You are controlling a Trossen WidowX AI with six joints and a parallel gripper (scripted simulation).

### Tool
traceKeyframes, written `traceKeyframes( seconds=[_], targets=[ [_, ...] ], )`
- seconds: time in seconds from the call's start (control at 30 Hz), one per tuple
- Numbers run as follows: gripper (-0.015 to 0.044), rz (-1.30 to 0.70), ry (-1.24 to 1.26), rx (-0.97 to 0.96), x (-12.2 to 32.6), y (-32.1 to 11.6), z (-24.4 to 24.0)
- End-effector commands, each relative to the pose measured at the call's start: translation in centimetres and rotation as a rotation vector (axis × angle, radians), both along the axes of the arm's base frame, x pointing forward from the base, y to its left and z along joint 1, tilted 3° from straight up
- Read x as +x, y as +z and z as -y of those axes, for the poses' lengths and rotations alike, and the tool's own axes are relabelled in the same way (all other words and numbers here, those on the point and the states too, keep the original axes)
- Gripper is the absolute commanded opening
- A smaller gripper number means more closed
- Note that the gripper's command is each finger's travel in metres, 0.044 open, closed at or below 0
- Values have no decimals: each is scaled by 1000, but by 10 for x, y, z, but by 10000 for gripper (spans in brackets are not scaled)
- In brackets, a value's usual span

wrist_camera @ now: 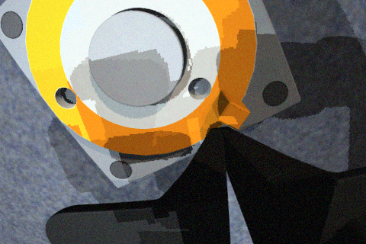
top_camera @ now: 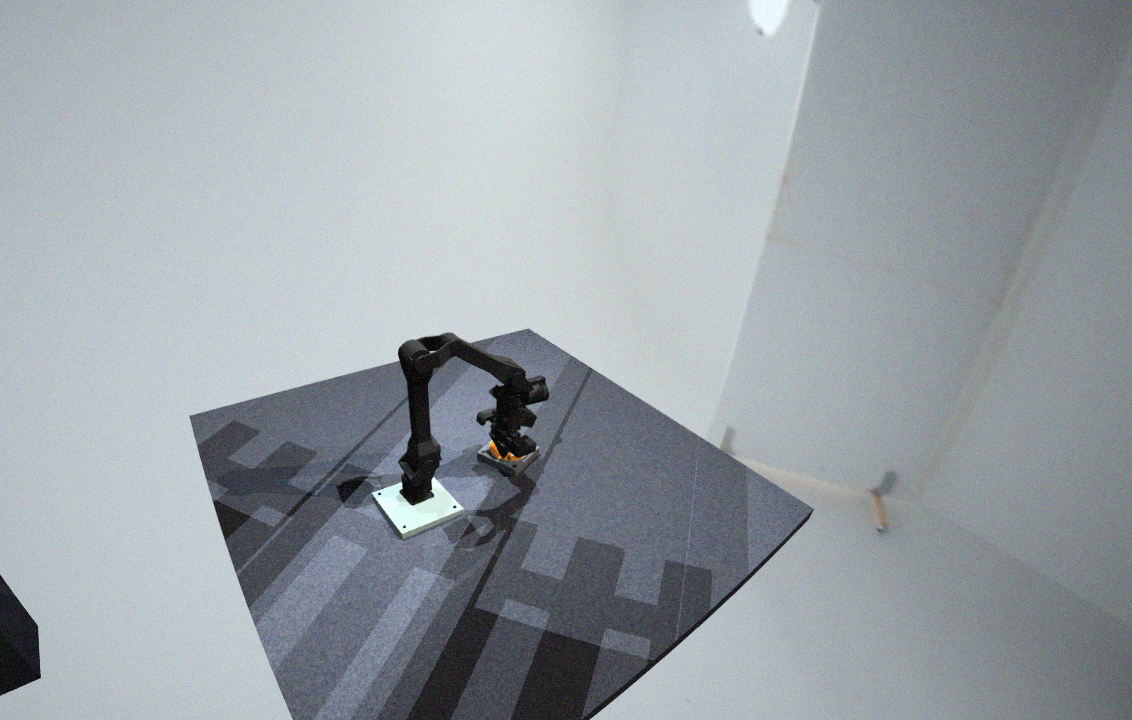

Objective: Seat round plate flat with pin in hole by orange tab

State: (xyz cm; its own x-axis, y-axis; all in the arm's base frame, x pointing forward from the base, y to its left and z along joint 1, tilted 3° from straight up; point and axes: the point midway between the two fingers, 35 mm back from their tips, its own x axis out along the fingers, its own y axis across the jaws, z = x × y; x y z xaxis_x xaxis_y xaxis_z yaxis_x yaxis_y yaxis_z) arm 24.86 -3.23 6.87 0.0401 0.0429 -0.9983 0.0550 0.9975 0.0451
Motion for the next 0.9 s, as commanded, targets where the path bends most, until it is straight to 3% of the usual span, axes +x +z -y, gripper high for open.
traceKeyframes(
  seconds=[0.0, 0.87],
  targets=[
    [0, 11, 0, -6, 7, 2, 6],
    [0, 12, 0, -7, 25, 4, 19]
  ],
)
